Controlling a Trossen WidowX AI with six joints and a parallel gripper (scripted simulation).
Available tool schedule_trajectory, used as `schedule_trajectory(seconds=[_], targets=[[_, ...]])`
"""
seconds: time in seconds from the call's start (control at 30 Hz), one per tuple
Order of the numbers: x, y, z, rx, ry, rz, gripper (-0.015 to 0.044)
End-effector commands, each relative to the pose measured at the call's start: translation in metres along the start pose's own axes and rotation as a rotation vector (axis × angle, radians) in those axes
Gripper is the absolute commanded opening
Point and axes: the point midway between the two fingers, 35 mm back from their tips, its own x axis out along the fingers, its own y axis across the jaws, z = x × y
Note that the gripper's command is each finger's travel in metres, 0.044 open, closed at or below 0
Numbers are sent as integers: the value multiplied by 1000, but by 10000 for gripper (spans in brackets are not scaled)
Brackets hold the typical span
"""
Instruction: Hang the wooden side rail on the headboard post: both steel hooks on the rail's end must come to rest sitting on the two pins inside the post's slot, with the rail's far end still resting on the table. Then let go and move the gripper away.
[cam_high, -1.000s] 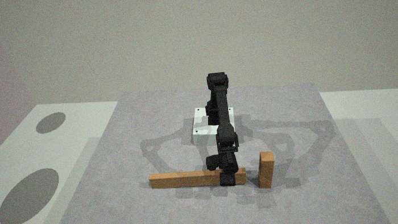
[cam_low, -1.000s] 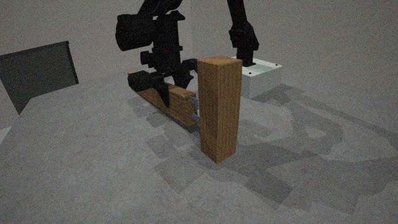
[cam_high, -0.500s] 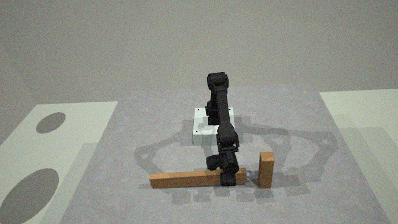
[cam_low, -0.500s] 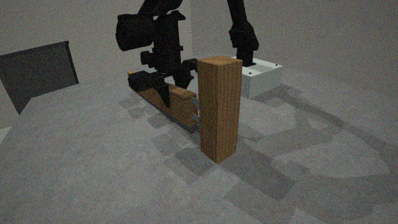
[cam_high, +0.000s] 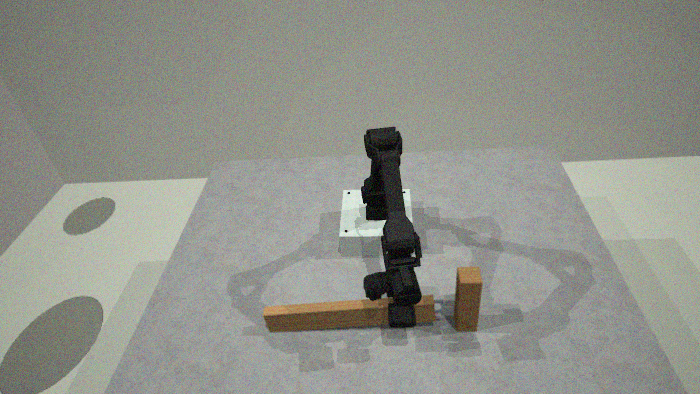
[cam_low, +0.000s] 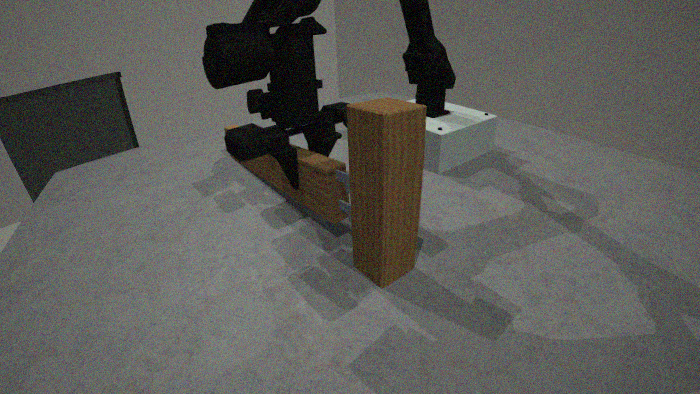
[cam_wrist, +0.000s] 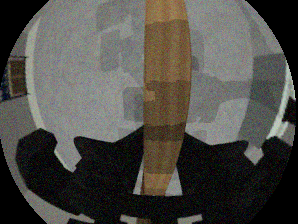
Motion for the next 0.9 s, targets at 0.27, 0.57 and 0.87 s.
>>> schedule_trajectory(seconds=[0.27,0.57,0.87], targets=[[-1,1,-2,2,0,6,0],[0,0,-3,2,0,6,0],[0,0,-4,2,0,6,0]])
